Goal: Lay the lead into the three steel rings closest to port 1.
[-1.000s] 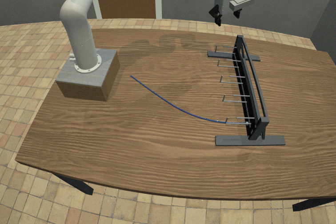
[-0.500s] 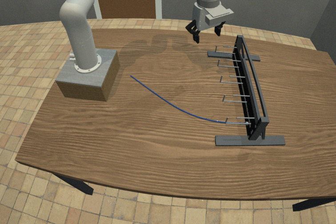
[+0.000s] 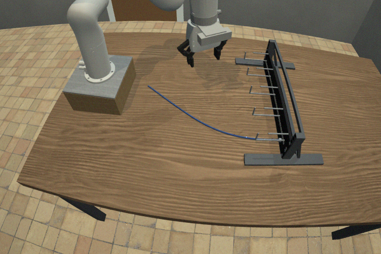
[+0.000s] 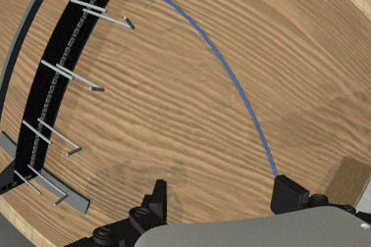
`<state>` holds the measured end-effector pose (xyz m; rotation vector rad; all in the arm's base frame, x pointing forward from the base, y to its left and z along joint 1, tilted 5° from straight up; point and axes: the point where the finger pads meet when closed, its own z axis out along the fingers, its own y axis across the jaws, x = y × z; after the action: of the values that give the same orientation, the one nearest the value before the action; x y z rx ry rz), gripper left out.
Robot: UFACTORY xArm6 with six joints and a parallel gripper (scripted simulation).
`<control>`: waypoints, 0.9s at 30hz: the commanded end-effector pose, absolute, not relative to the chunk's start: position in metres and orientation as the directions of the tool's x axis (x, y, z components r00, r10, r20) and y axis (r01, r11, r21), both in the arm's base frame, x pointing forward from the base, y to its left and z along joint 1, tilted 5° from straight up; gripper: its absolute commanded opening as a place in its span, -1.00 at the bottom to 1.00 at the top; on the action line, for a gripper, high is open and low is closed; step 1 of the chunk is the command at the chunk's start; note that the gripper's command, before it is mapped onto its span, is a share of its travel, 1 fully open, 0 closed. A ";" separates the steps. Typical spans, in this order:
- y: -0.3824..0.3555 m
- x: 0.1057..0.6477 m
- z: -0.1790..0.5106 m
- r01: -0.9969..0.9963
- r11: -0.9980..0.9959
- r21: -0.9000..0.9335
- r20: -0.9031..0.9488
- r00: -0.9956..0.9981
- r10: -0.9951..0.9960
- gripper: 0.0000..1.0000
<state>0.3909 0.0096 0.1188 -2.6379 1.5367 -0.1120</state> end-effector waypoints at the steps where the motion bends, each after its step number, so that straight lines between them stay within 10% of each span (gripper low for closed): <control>1: -0.008 0.356 0.104 -0.867 -0.490 -0.089 0.045 0.488 -0.871 1.00; 15: -0.020 0.320 0.085 -0.869 -0.492 -0.058 0.057 0.489 -0.870 1.00; 16: -0.020 0.320 0.085 -0.869 -0.492 -0.058 0.057 0.489 -0.870 -1.00; 27: -0.020 0.320 0.085 -0.869 -0.492 -0.058 0.057 0.489 -0.870 -1.00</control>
<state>0.3193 -0.0198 0.0835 -2.6940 1.5728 -0.1178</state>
